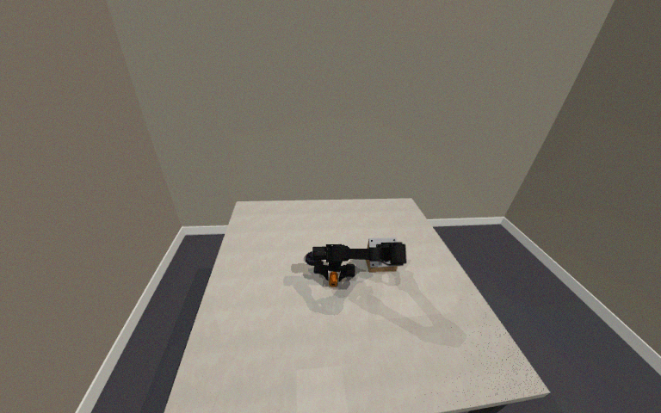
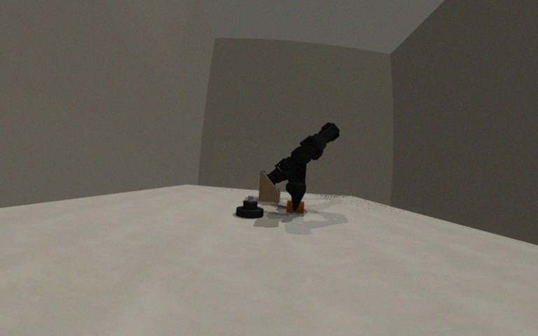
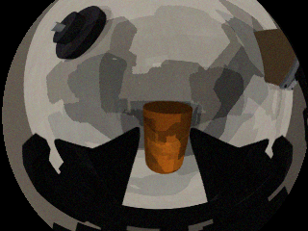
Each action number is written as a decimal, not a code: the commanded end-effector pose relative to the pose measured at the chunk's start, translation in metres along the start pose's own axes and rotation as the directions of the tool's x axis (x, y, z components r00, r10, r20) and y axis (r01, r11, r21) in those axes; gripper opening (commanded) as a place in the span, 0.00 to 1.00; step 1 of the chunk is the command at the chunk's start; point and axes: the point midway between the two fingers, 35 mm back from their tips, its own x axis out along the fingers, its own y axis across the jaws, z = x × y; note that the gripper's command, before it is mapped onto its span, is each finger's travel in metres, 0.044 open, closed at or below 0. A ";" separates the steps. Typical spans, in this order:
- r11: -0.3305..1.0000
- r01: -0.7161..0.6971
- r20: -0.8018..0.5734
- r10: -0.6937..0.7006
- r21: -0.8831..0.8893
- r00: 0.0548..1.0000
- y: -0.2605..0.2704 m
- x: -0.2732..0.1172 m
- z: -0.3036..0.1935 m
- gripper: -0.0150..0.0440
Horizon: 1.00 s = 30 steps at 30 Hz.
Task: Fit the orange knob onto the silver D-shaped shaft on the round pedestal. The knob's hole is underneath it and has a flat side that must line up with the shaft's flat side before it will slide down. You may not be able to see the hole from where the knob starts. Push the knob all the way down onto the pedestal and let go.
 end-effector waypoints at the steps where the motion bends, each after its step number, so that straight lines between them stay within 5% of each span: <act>1: 1.000 0.001 -0.004 -0.001 0.004 1.000 0.000 0.000 -0.001 0.66; 25: 1.000 0.001 -0.004 -0.001 0.004 1.000 0.000 -0.015 0.000 0.56; 30: 0.993 0.000 -0.004 -0.001 -0.118 1.000 0.000 -0.015 0.000 0.56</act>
